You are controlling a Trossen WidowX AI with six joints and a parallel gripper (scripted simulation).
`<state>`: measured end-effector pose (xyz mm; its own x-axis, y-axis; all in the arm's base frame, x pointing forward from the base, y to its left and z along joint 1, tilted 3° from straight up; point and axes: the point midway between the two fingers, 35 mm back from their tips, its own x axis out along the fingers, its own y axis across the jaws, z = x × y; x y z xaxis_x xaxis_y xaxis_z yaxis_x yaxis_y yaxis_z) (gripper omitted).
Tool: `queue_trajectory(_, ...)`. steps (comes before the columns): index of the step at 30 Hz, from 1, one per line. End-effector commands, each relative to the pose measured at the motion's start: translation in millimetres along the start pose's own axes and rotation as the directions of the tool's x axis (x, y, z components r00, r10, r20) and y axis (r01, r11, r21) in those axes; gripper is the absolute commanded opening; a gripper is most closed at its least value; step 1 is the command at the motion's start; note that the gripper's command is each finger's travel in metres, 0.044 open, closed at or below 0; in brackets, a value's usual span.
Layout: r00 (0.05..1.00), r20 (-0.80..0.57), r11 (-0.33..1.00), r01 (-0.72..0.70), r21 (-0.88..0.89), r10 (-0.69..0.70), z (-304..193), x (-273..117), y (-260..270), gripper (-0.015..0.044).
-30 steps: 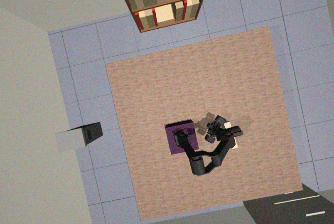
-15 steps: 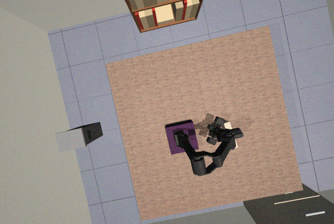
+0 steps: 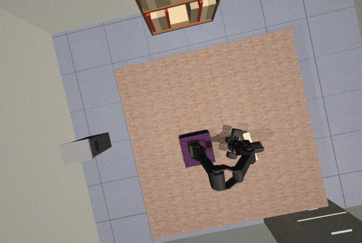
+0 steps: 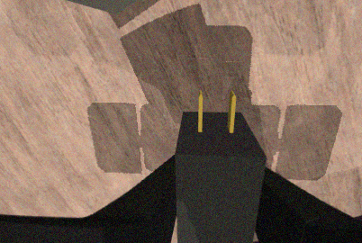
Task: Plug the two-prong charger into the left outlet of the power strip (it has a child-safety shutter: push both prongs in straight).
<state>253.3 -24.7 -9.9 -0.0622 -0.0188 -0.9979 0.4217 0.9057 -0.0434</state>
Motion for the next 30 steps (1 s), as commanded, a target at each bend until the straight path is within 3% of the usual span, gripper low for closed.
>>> queue_trajectory(1, 1.000, 0.003, 0.999, 0.007, -0.042, -0.007, 3, 2, -4, 0.0000)
queue_trajectory(30, 1.000, 0.004, 0.935, 0.030, -0.354, -0.030, 19, 20, -34, 0.0000)
